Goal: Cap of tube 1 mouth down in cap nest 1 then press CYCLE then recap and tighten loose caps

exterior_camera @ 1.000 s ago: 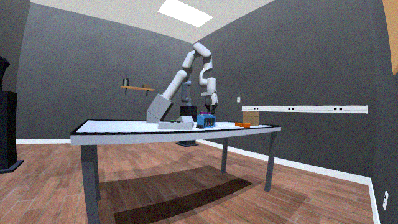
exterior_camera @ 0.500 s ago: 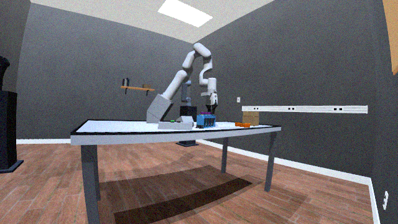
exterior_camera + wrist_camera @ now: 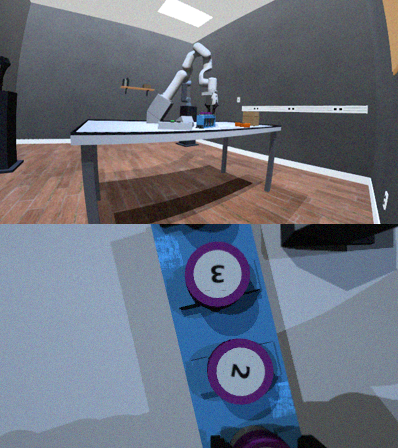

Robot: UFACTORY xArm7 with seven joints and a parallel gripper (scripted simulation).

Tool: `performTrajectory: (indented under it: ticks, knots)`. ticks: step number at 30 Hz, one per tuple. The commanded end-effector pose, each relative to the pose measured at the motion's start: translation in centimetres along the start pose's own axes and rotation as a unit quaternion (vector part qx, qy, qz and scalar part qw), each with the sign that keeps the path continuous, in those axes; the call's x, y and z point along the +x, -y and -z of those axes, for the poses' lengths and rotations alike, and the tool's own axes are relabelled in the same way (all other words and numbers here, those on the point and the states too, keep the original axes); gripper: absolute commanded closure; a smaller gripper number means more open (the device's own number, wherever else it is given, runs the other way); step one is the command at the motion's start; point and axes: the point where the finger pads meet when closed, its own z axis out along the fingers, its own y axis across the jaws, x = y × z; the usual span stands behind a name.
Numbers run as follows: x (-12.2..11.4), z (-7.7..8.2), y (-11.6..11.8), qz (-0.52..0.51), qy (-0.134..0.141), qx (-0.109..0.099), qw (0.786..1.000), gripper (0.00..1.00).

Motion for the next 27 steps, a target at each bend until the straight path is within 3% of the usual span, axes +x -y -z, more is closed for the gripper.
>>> performTrajectory:
  ticks: [1,12,19,20,27]
  knots:
    - [-0.03,0.07,0.12,0.074,0.004,0.003,0.997,0.54]
    - [-0.03,0.07,0.12,0.290,0.004,0.004,0.957,0.54]
    - [-0.03,0.06,0.12,0.302,0.004,0.004,0.953,0.54]
    - [-0.03,0.06,0.12,0.302,0.004,0.004,0.953,1.00]
    - [-0.03,0.06,0.12,0.302,0.004,0.004,0.953,1.00]
